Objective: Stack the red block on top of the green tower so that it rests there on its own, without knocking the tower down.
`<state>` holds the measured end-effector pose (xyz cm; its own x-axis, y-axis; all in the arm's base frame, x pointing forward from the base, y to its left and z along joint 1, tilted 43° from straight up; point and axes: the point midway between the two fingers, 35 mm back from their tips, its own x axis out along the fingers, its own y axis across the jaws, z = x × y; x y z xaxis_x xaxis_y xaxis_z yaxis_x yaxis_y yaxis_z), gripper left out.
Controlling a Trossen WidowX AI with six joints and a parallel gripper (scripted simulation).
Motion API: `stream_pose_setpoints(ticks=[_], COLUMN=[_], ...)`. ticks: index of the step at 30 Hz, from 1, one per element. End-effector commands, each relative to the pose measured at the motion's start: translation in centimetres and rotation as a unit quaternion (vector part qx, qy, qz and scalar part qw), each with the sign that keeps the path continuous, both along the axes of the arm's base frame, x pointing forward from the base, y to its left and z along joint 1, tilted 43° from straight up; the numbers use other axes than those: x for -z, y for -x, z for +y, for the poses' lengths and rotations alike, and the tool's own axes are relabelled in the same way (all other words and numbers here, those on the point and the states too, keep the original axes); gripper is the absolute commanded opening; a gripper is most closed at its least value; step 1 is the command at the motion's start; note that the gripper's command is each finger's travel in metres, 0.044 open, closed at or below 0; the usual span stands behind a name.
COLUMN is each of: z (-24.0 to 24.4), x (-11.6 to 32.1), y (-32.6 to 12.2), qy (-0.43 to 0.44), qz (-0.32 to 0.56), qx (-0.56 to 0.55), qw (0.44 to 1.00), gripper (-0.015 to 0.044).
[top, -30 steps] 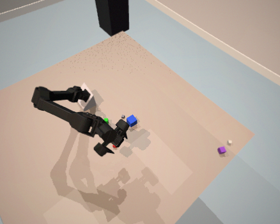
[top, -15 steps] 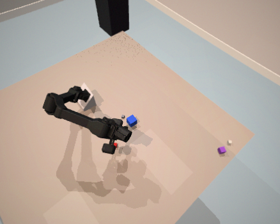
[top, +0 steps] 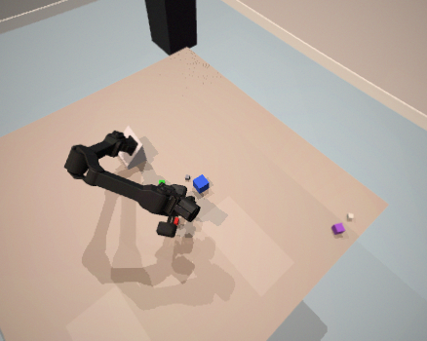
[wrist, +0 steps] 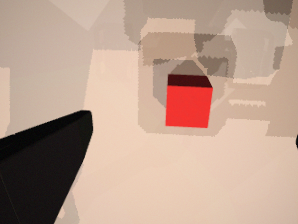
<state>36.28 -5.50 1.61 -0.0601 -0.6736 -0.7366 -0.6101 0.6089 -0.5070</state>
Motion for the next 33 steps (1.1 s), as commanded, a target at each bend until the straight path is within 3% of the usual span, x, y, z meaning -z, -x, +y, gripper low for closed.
stream_pose_setpoints(ticks=[1, 33], z=[-0.1, -2.2], x=[0.5, 2.6], y=[0.2, 0.4], qy=[0.002, 0.003], qz=[0.004, 0.004], qx=[-0.003, -0.003], qw=[1.0, 1.0], gripper=[0.044, 0.044])
